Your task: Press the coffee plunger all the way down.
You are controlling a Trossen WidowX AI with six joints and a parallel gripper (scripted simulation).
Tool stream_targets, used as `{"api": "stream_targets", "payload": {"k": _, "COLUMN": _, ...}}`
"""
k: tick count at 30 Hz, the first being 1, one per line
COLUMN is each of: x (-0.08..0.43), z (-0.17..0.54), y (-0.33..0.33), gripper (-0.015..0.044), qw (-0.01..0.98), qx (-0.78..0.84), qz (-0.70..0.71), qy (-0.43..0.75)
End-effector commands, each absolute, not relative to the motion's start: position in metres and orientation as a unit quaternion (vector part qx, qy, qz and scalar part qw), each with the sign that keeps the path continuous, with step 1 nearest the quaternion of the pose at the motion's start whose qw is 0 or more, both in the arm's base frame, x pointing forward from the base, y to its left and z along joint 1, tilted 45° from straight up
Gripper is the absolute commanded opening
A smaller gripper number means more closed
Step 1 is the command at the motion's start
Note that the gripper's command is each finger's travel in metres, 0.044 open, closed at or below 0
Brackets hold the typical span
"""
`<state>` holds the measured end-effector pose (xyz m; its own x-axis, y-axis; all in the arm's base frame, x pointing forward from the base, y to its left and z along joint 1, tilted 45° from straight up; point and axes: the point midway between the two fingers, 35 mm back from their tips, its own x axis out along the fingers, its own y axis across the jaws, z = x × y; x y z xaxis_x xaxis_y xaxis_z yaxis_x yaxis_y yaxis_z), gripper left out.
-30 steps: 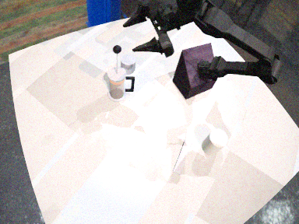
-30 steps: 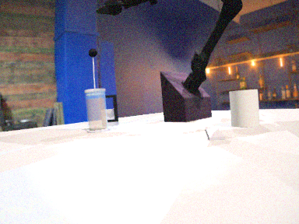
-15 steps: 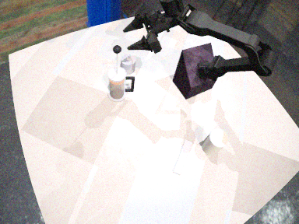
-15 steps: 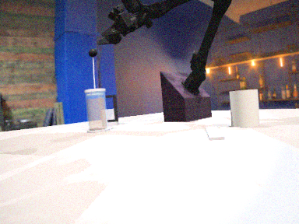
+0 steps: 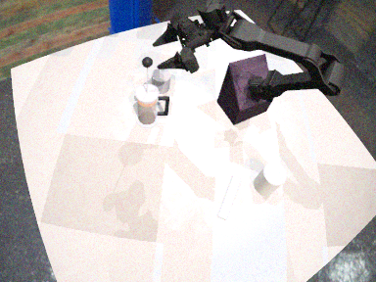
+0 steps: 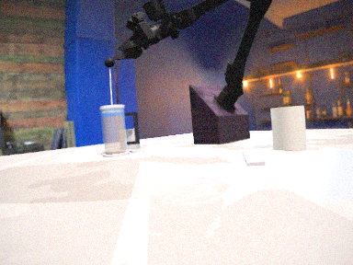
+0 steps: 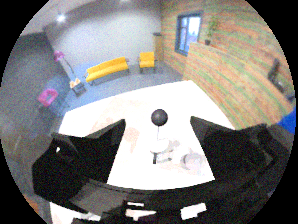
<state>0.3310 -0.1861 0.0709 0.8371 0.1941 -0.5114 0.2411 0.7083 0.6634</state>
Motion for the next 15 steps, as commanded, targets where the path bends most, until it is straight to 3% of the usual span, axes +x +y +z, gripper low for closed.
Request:
{"api": "stream_targets", "payload": {"k": 1, "x": 0.335, "z": 0.061, "y": -0.184, "gripper": 0.044, "qw": 0.875, "qx": 0.387, "qz": -0.016, "qy": 0.291}}
{"api": "stream_targets", "payload": {"k": 15, "x": 0.353, "z": 0.049, "y": -0.179, "gripper": 0.044, "qw": 0.875, "qx": 0.388, "qz": -0.016, "qy": 0.29}}
